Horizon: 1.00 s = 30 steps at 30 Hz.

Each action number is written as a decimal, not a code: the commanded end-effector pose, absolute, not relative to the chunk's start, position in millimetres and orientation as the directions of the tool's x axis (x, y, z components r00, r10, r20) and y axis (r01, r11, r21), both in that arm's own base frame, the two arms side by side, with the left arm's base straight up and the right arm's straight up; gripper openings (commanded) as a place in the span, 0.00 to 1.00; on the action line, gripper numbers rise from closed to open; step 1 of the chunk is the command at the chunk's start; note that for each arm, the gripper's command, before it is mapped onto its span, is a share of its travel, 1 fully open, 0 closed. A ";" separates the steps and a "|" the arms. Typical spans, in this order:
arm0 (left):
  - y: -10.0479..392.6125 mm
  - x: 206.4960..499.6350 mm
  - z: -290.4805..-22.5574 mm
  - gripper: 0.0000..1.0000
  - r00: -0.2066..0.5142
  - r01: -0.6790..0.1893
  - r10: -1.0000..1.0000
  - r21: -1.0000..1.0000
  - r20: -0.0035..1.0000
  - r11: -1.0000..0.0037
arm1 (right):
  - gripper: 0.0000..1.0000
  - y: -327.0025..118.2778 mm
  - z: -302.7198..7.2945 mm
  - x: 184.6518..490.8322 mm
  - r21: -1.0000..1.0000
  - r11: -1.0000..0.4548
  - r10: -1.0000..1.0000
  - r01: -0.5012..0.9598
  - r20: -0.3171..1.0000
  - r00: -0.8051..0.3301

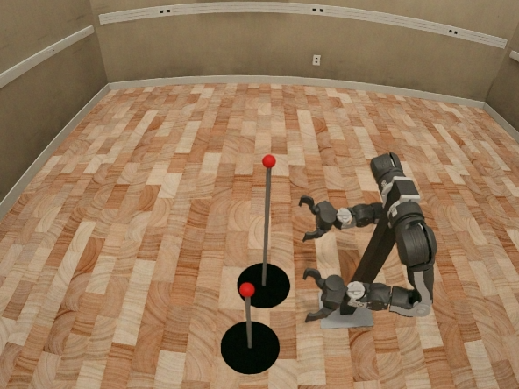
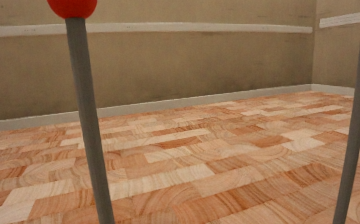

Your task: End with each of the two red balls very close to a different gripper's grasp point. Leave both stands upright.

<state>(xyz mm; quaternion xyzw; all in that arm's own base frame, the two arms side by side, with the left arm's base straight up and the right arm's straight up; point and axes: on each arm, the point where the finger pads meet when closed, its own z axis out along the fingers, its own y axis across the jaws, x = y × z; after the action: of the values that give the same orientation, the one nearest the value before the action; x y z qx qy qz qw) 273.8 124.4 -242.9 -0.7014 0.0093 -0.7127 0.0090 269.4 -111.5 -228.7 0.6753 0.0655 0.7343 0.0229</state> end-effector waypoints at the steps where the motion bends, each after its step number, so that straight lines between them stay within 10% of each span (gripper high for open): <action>1: 125.7 275.6 -237.5 1.00 -0.032 0.004 -0.028 -0.028 0.999 -1.000 | 1.00 -110.8 -221.8 269.7 0.138 -0.989 0.131 0.055 0.985 -0.110; 30: 133.8 290.1 -217.0 1.00 -0.095 0.026 -0.048 -0.045 0.994 -0.999 | 1.00 -110.2 -154.9 275.1 0.180 -0.983 0.162 0.028 0.932 -0.325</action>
<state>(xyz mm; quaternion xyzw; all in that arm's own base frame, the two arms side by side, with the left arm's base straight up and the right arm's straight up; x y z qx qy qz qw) 289.1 132.4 -220.9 -0.6759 0.0083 -0.7366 0.0224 275.3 -109.4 -160.3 0.5872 0.0823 0.8043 0.0389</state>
